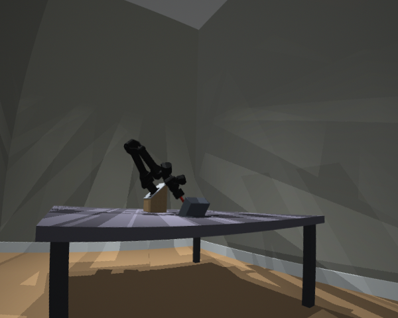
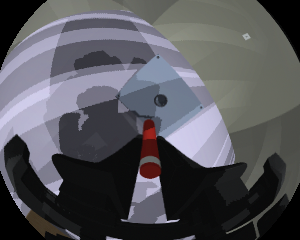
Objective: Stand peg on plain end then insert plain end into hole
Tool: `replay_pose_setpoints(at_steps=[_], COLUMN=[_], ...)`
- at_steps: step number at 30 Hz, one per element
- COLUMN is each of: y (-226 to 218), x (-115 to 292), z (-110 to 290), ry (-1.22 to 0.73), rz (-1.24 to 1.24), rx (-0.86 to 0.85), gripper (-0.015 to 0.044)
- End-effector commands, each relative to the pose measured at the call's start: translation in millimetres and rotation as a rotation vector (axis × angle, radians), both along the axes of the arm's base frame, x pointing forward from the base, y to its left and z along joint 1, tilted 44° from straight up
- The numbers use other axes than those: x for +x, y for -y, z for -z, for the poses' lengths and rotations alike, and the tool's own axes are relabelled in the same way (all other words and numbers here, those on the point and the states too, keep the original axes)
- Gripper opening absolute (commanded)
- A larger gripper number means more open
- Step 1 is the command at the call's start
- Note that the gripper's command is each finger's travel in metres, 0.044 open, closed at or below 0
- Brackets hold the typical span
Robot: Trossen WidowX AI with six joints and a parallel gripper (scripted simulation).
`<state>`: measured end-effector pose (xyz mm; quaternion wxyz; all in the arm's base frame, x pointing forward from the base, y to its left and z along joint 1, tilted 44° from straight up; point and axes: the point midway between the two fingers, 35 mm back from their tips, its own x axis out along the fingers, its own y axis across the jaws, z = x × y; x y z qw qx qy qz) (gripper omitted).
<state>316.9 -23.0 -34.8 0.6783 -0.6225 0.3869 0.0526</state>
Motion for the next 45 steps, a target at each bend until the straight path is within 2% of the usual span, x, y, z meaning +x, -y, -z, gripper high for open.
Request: replay_pose_setpoints(at_steps=[1, 45], y=[0, 3], x=[5, 31], z=[1, 12], ry=[0.008, 0.090], rz=[-0.015, -0.101], rx=[-0.005, -0.039], gripper=[0.0000, 0.0000])
